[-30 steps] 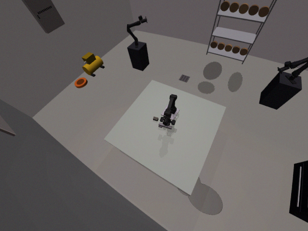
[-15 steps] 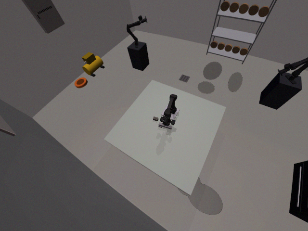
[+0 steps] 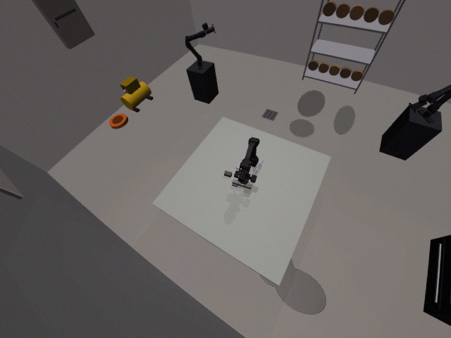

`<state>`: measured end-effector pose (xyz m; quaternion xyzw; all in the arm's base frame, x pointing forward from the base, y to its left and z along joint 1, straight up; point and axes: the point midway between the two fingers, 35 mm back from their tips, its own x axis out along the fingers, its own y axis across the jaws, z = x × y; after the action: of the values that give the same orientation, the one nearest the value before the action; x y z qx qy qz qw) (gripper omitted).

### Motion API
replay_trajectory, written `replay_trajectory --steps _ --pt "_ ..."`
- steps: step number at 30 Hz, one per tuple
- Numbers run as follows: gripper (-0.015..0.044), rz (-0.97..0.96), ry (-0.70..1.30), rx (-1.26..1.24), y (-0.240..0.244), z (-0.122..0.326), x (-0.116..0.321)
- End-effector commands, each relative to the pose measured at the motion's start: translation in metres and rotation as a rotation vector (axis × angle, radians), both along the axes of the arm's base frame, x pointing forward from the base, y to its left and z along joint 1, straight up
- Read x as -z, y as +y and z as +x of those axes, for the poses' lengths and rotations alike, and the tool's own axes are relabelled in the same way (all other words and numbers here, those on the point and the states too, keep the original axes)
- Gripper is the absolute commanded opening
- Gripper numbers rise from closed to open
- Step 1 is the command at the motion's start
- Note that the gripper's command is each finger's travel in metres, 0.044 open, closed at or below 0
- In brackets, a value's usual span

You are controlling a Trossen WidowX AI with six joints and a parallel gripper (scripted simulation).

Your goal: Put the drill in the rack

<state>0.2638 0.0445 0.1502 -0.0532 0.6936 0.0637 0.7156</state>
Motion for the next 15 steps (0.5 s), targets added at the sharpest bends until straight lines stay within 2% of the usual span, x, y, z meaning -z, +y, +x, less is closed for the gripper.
replay_trajectory --steps 1,15 --pt "0.0000 -0.013 0.003 0.003 -0.0042 -0.0006 0.0001" --pt "0.0000 -0.013 0.003 0.003 -0.0035 -0.0012 -0.0018"
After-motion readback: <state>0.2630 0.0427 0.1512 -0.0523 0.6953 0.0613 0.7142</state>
